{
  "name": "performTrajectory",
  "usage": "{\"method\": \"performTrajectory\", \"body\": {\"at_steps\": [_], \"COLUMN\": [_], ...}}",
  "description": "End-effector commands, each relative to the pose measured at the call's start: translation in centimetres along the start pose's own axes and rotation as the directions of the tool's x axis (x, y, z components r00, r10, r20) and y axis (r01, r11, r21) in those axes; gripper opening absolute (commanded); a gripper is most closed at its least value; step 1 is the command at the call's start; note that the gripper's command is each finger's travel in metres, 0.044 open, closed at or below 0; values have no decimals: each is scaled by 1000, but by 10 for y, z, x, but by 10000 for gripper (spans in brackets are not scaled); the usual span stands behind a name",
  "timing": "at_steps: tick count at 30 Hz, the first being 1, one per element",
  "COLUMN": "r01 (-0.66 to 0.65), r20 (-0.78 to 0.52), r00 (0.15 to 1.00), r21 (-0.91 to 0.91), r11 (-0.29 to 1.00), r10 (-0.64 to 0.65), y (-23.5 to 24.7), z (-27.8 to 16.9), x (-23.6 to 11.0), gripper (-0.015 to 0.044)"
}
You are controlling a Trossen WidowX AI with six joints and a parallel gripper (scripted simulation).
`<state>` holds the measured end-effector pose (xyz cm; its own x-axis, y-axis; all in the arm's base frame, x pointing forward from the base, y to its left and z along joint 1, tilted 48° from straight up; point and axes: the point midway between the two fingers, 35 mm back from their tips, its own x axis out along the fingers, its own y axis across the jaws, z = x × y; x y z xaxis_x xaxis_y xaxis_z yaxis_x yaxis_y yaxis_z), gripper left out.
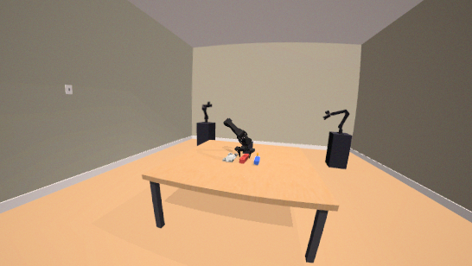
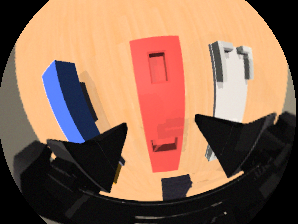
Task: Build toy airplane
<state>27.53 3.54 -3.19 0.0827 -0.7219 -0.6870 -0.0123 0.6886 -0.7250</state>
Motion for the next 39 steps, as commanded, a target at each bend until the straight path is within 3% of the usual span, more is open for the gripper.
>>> {"method": "performTrajectory", "body": {"at_steps": [1,10,19,26,32,39], "r01": [7,9,9,9,6,1], "r20": [-1,-1,-1,-1,0,0], "r00": [1000,1000,1000,1000,1000,1000], "r21": [-8,-7,-7,-7,-8,-9], "r11": [1000,1000,1000,1000,1000,1000], "r10": [-7,-9,-9,-9,-6,-1], "y": [-1,-1,-1,-1,0,2], "z": [-2,-2,-2,-2,0,3], "x": [8,19,19,19,9,-11], "gripper": [440,440,204,157,0,0]}}
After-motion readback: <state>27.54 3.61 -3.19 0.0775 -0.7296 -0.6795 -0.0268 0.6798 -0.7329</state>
